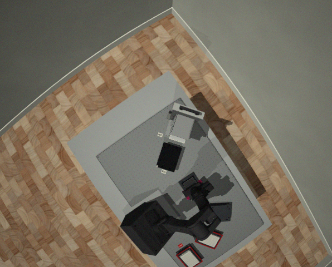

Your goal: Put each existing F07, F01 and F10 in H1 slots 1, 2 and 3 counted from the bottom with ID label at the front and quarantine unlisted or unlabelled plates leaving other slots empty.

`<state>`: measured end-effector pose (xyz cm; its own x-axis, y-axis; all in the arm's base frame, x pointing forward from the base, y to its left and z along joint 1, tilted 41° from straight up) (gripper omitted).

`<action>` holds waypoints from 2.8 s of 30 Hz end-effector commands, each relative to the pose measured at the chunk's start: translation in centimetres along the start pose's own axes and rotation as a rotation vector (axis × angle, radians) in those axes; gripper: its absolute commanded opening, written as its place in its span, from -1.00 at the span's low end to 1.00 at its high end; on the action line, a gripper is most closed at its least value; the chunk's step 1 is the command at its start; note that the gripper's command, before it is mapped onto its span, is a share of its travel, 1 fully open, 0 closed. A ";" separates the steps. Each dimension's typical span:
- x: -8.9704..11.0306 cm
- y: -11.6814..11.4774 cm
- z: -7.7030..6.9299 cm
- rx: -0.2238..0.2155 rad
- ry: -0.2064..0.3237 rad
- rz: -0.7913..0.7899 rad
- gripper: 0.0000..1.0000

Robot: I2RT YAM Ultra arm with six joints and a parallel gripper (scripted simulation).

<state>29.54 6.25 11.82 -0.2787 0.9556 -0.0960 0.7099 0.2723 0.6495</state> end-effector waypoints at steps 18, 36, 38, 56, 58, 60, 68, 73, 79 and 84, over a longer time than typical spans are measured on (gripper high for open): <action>-0.1 0.2 -3.4 -0.007 -0.002 0.000 1.00; -0.1 0.2 -7.0 -0.007 -0.002 -0.040 1.00; -0.1 0.2 -7.0 -0.007 -0.003 -0.080 1.00; 0.0 0.2 -7.0 -0.007 -0.004 -0.400 1.00; -0.1 0.2 -7.0 -0.007 -0.004 -0.440 1.00; -0.1 0.2 -7.0 -0.007 -0.004 -0.480 1.00; -0.1 0.2 -7.0 -0.007 -0.005 -0.600 1.00; -0.1 0.2 -7.0 -0.006 -0.005 -0.700 1.00; -0.1 0.2 -7.0 -0.006 -0.005 -0.820 1.00; -0.1 0.2 -7.0 -0.006 -0.005 -0.880 1.00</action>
<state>25.10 5.46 16.97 -0.7124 0.4470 -0.5411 0.2758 0.8872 0.3698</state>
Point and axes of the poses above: the point where the finger pads meet when closed, its own z axis out along the fingers, its own y axis across the jaws, x = y × z, the point moved 8 cm from there along -z, back along the fingers, and after that the axes turned 12 degrees about -z, right-handed, at the moved point
